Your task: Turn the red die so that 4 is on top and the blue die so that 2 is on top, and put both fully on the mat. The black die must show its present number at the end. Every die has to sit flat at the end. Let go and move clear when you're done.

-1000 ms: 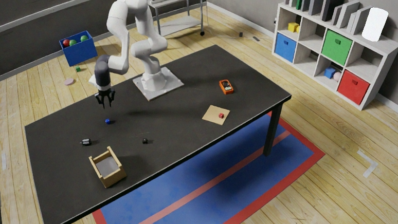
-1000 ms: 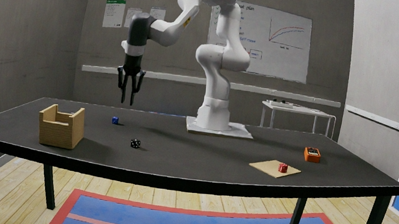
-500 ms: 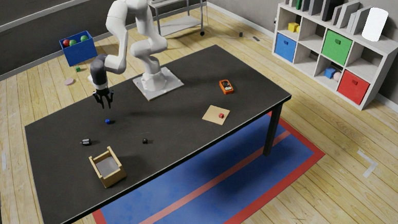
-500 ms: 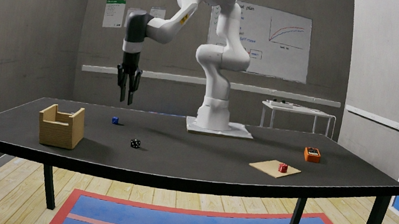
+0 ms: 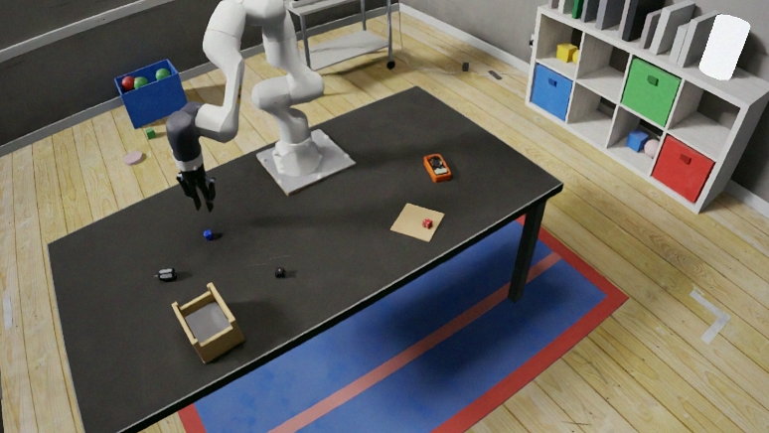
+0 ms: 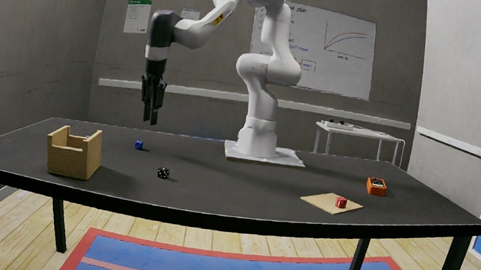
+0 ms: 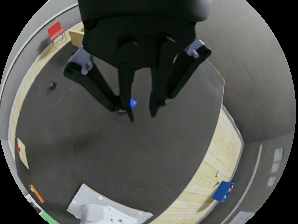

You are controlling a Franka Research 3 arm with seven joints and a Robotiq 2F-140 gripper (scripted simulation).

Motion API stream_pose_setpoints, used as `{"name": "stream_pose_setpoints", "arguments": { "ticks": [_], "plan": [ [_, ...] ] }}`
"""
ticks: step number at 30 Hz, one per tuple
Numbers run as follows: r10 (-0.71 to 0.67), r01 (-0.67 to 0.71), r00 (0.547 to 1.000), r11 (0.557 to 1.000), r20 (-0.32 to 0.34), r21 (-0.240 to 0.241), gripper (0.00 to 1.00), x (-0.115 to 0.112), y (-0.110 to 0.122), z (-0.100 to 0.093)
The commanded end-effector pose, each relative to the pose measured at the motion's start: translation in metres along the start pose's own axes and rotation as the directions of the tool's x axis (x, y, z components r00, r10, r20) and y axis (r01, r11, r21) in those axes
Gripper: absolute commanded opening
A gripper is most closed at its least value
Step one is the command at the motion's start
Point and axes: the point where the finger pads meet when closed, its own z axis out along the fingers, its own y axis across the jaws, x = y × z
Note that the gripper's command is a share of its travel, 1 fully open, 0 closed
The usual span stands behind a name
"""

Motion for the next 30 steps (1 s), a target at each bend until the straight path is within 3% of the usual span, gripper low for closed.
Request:
{"name": "stream_pose_setpoints", "arguments": {
  "ticks": [1, 7, 22, 25, 26, 30],
  "plan": [
    [0.172, -0.172, 0.985, 0.985, 0.017, -0.012, 0.32, -0.005, 0.001, -0.003],
    [0.250, -0.249, 0.968, 0.968, 0.023, -0.032, 0.32, -0.008, 0.000, -0.005],
    [0.555, -0.549, 0.831, 0.827, 0.022, -0.123, 0.32, -0.021, -0.004, -0.016],
    [0.559, -0.552, 0.829, 0.824, 0.022, -0.124, 0.32, -0.022, -0.004, -0.016],
    [0.608, -0.600, 0.794, 0.787, 0.016, -0.141, 0.32, -0.024, -0.005, -0.018],
    [0.669, -0.659, 0.743, 0.734, 0.007, -0.162, 0.32, -0.028, -0.007, -0.021]
  ]
}}
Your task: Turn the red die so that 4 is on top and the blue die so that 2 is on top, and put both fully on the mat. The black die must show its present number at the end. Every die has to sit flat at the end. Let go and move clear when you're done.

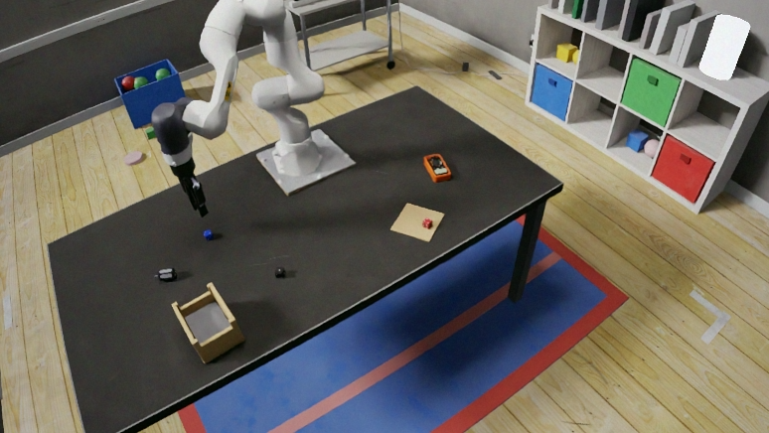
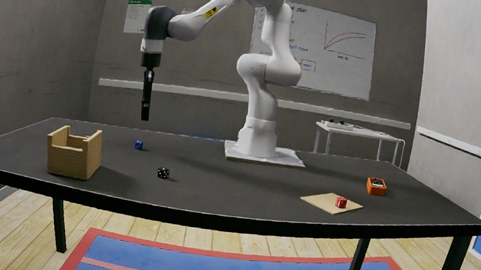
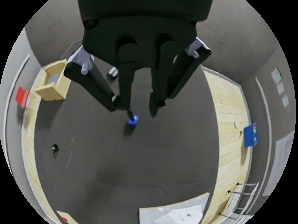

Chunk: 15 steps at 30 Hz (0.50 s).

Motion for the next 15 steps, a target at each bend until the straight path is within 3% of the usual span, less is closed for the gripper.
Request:
{"name": "stream_pose_setpoints", "arguments": {
  "ticks": [1, 11, 15],
  "plan": [
    [0.172, -0.171, 0.985, 0.985, 0.013, -0.019, 0.32, -0.005, 0.003, -0.003],
    [0.316, -0.315, 0.949, 0.947, 0.009, -0.060, 0.32, -0.012, 0.005, -0.009],
    [0.423, -0.421, 0.906, 0.902, -0.001, -0.091, 0.32, -0.018, 0.006, -0.013]
  ]
}}
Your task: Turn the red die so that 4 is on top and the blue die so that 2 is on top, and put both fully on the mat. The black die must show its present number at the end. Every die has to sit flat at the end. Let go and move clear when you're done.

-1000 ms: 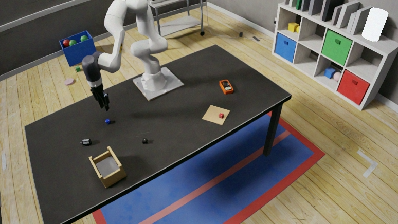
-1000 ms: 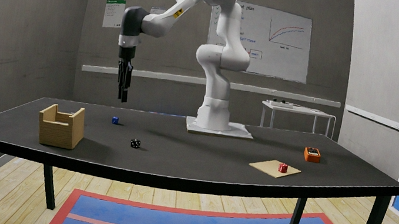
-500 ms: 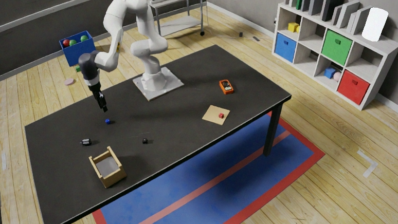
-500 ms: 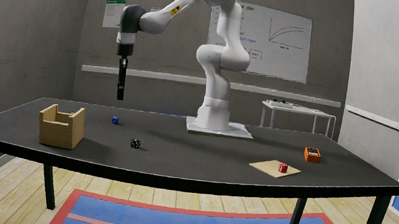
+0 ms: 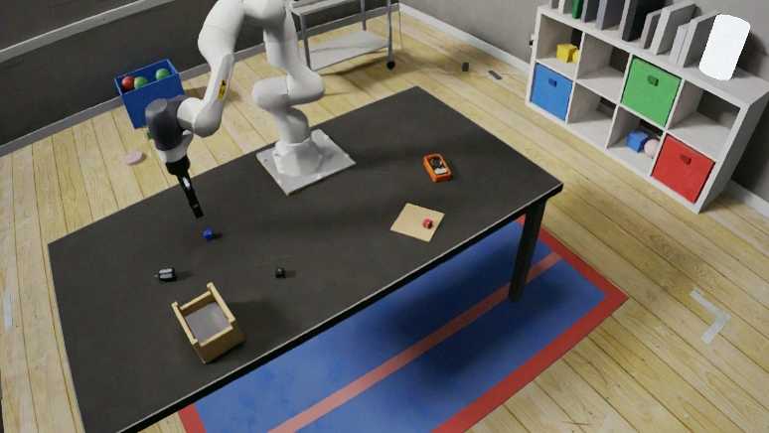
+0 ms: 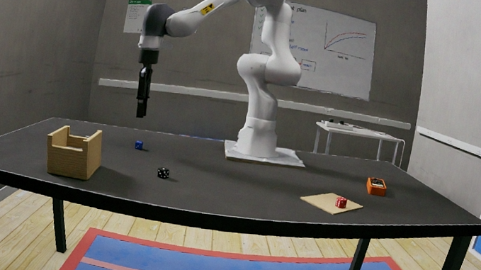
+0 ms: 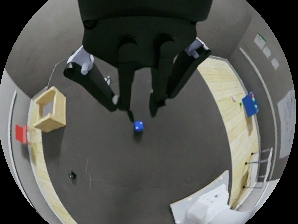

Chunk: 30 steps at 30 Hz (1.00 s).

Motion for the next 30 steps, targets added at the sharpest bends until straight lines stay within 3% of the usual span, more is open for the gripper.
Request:
{"name": "stream_pose_setpoints", "arguments": {
  "ticks": [1, 5, 6, 21, 28, 30],
  "plan": [
    [0.170, -0.170, 0.985, 0.985, 0.009, -0.021, 0.32, -0.0048, 0.0039, -0.0036],
    [0.192, -0.192, 0.981, 0.981, 0.008, -0.027, 0.32, -0.0059, 0.0045, -0.0045],
    [0.192, -0.192, 0.981, 0.981, 0.008, -0.027, 1.00, -0.0059, 0.0045, -0.0045],
    [0.173, -0.172, 0.985, 0.985, 0.009, -0.027, 1.00, -0.0058, 0.0045, -0.0043],
    [-0.036, 0.037, 0.999, 0.999, 0.014, -0.025, 1.00, -0.0054, 0.0046, -0.0028],
    [-0.036, 0.037, 0.999, 0.999, 0.014, -0.025, 1.00, -0.0054, 0.0046, -0.0028]
  ]
}}
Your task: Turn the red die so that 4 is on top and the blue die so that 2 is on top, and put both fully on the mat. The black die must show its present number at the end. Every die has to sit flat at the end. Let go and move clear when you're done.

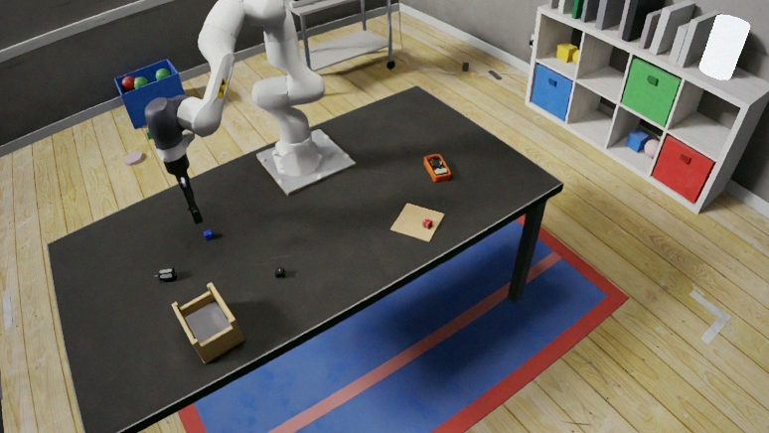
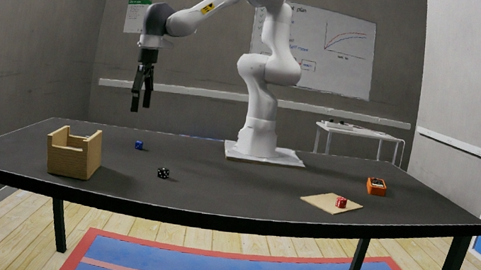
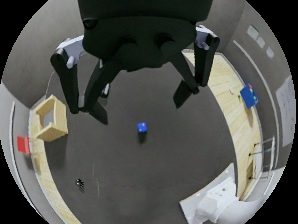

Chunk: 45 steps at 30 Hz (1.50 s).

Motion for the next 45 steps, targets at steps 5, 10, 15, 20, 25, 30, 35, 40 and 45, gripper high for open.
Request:
{"name": "stream_pose_setpoints", "arguments": {
  "ticks": [5, 10, 15, 20, 25, 30, 35, 40, 45],
  "plan": [
    [-0.235, 0.235, 0.972, 0.972, -0.001, -0.006, 1.00, -0.0006, 0.0000, 0.0011],
    [-0.319, 0.319, 0.948, 0.948, -0.001, -0.006, 1.00, -0.0004, 0.0000, 0.0017],
    [-0.397, 0.396, 0.918, 0.918, 0.000, -0.006, 1.00, -0.0002, 0.0000, 0.0023],
    [-0.466, 0.466, 0.885, 0.885, 0.000, -0.006, 1.00, 0.0000, 0.0001, 0.0029],
    [-0.537, 0.537, 0.844, 0.844, 0.001, -0.006, 1.00, 0.0002, 0.0001, 0.0035],
    [-0.600, 0.600, 0.800, 0.800, 0.002, -0.006, 1.00, 0.0003, 0.0001, 0.0041],
    [-0.666, 0.666, 0.746, 0.746, 0.002, -0.006, 1.00, 0.0005, 0.0001, 0.0047],
    [-0.726, 0.726, 0.687, 0.687, 0.003, -0.006, 1.00, 0.0007, 0.0002, 0.0053],
    [-0.781, 0.781, 0.625, 0.625, 0.003, -0.006, 1.00, 0.0009, 0.0002, 0.0059]
  ]
}}
